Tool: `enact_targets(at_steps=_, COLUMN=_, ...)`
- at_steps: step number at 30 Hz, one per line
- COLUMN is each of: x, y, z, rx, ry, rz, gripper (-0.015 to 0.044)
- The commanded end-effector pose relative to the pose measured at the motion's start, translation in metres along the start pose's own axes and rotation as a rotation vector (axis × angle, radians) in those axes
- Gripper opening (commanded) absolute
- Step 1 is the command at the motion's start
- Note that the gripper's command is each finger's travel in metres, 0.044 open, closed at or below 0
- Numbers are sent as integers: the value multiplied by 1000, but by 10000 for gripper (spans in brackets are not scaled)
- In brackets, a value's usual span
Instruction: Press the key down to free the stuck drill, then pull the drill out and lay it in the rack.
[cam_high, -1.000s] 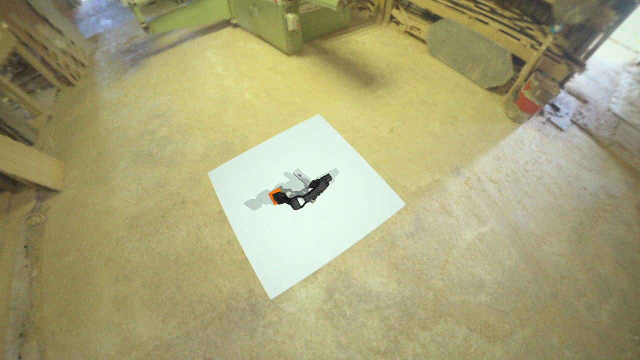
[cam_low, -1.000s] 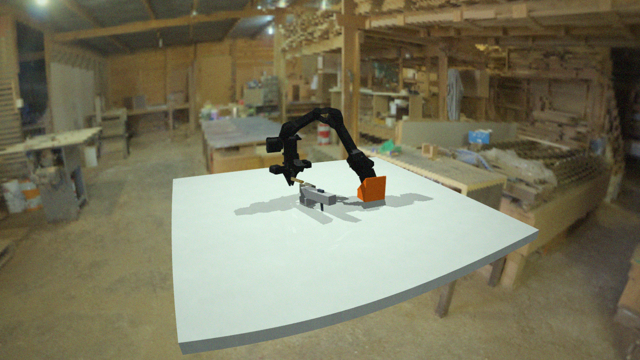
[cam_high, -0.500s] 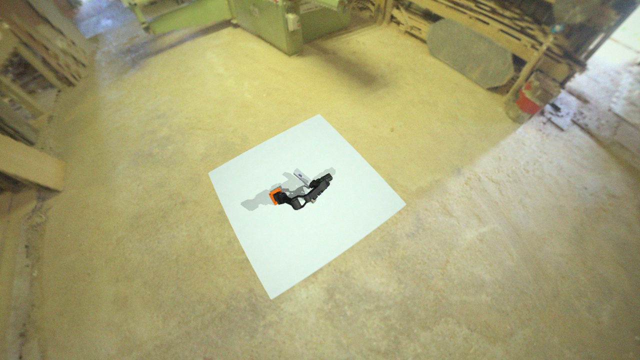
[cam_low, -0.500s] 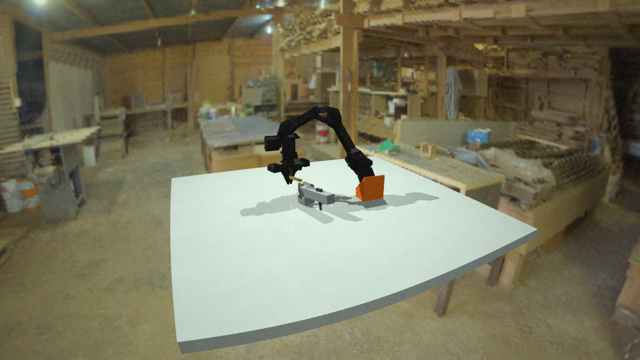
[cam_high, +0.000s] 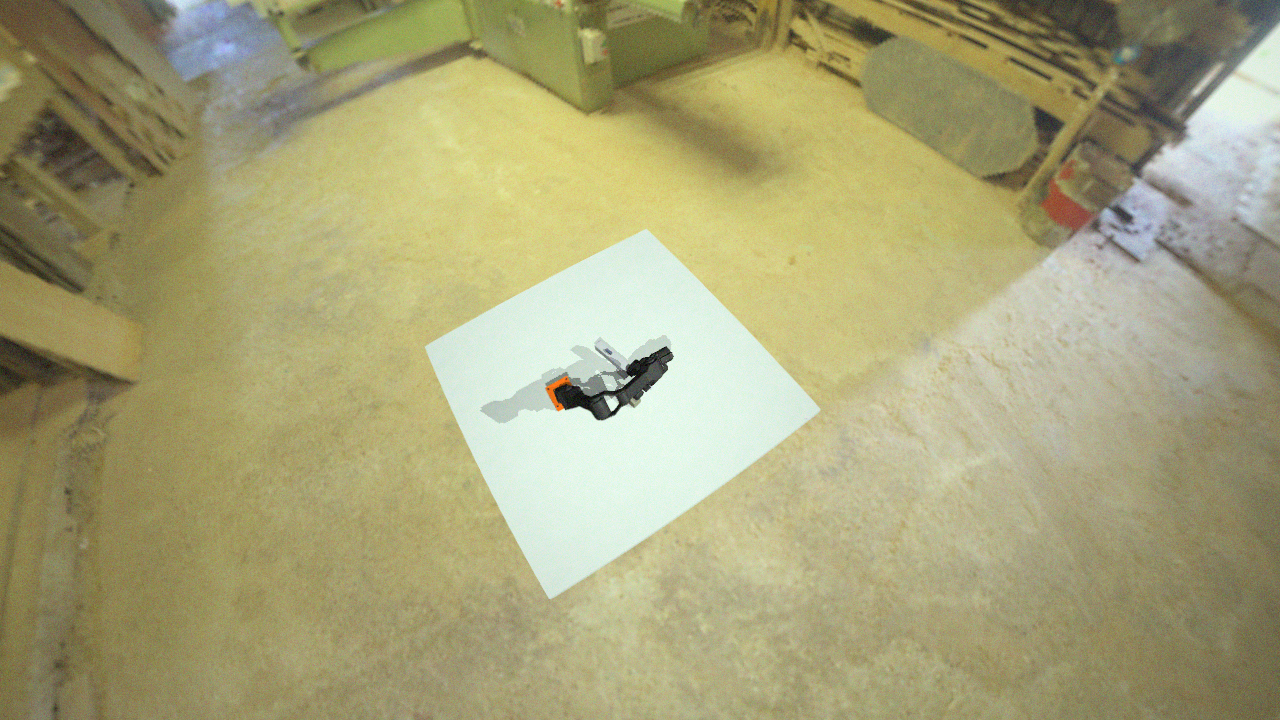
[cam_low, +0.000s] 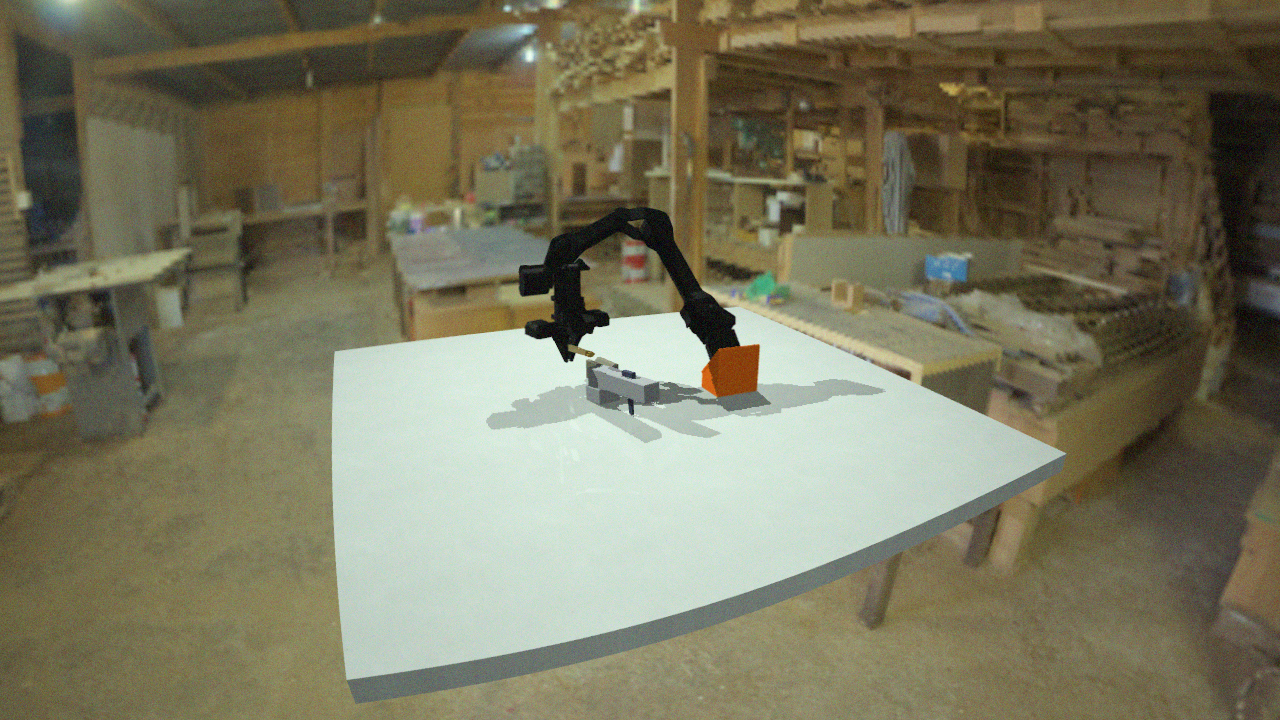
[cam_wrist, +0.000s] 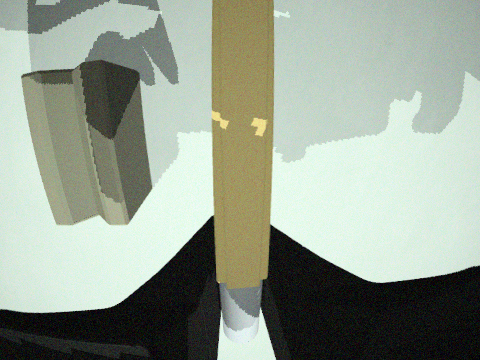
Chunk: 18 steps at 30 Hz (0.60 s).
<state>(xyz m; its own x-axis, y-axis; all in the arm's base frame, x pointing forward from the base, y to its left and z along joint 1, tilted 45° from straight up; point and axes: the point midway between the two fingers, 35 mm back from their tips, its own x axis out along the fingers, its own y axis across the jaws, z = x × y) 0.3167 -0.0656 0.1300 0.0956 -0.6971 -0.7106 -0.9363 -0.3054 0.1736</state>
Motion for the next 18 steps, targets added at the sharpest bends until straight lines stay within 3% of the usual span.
enact_targets(at_steps=1, x=-3, y=-2, z=-1, rx=4, ry=2, rz=-6, gripper=0)
enact_targets(at_steps=18, x=-5, y=-3, z=-1, rx=4, ry=2, rz=-6, gripper=0)
